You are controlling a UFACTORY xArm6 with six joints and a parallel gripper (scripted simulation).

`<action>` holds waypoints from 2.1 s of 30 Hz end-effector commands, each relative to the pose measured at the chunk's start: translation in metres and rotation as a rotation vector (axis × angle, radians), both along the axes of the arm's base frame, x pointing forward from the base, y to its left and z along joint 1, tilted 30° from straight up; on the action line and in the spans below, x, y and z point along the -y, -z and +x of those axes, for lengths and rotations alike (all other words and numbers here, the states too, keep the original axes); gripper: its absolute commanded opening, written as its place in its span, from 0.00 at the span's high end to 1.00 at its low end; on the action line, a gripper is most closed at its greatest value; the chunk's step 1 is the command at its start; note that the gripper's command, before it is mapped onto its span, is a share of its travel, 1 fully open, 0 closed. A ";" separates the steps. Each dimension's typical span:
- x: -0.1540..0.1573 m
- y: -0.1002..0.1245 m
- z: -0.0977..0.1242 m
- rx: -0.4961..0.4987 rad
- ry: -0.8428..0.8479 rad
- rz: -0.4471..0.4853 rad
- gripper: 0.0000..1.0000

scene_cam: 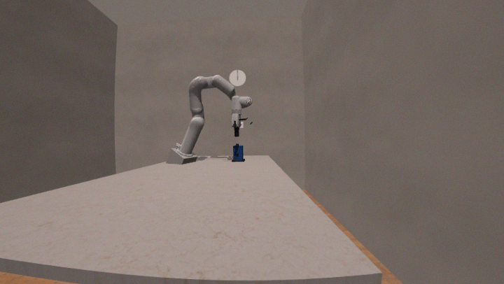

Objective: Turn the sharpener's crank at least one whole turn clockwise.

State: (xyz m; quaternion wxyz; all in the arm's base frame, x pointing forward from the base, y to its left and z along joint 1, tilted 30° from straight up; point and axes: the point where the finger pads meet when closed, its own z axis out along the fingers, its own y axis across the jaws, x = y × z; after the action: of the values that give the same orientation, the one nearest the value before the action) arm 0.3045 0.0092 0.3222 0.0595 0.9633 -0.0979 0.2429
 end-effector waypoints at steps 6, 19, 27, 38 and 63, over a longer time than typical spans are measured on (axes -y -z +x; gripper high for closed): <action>0.000 -0.001 0.000 0.056 0.244 0.105 1.00; 0.000 -0.001 0.000 0.116 0.550 0.268 1.00; 0.000 -0.001 0.000 0.150 0.721 0.359 1.00; 0.001 -0.001 0.001 0.198 0.968 0.490 1.00; 0.001 -0.001 0.001 0.247 1.217 0.623 0.46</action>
State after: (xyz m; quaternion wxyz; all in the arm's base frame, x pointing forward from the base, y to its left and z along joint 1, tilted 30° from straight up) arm 0.3049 0.0080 0.3225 -0.1049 0.6766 -0.6906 0.2331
